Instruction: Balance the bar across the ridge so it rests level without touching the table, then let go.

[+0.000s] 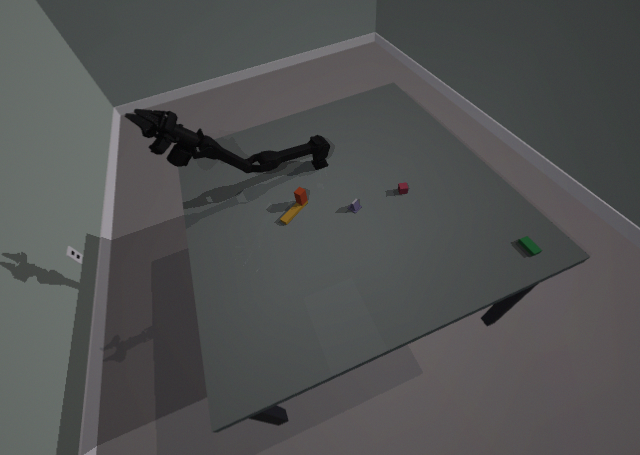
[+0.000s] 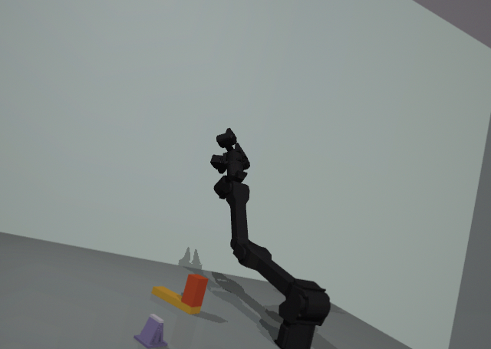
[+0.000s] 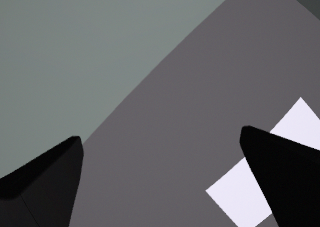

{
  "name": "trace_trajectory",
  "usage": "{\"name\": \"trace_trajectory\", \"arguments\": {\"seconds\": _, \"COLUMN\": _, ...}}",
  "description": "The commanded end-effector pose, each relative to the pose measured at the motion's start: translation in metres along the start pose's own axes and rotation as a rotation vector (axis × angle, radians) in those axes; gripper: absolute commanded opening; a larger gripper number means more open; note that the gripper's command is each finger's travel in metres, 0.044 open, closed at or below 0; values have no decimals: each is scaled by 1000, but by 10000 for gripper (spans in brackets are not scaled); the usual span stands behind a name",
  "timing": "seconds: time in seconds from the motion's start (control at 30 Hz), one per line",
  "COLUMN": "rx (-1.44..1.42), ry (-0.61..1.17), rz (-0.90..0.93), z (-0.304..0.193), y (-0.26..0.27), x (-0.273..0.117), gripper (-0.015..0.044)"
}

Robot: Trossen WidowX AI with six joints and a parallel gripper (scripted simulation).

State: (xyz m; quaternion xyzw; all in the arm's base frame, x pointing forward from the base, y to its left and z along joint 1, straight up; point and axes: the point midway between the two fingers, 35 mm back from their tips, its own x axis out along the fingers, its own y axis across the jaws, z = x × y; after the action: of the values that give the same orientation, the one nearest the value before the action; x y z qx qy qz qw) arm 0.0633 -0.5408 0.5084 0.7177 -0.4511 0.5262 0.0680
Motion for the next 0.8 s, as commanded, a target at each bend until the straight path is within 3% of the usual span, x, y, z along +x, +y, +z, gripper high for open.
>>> {"name": "trace_trajectory", "arguments": {"seconds": 0.0, "rx": -1, "ry": 4, "rz": -1, "z": -2, "y": 0, "x": 1, "gripper": 374}}
{"name": "trace_trajectory", "arguments": {"seconds": 0.1, "rx": -14, "ry": 54, "rz": -22, "z": -35, "y": -6, "x": 7, "gripper": 315}}
{"name": "trace_trajectory", "arguments": {"seconds": 0.3, "rx": -53, "ry": 171, "rz": -78, "z": -109, "y": -25, "x": 16, "gripper": 315}}
{"name": "trace_trajectory", "arguments": {"seconds": 0.5, "rx": -92, "ry": 220, "rz": -97, "z": -140, "y": -49, "x": 16, "gripper": 315}}
{"name": "trace_trajectory", "arguments": {"seconds": 0.77, "rx": -218, "ry": 383, "rz": -173, "z": -226, "y": -72, "x": 9, "gripper": 315}}
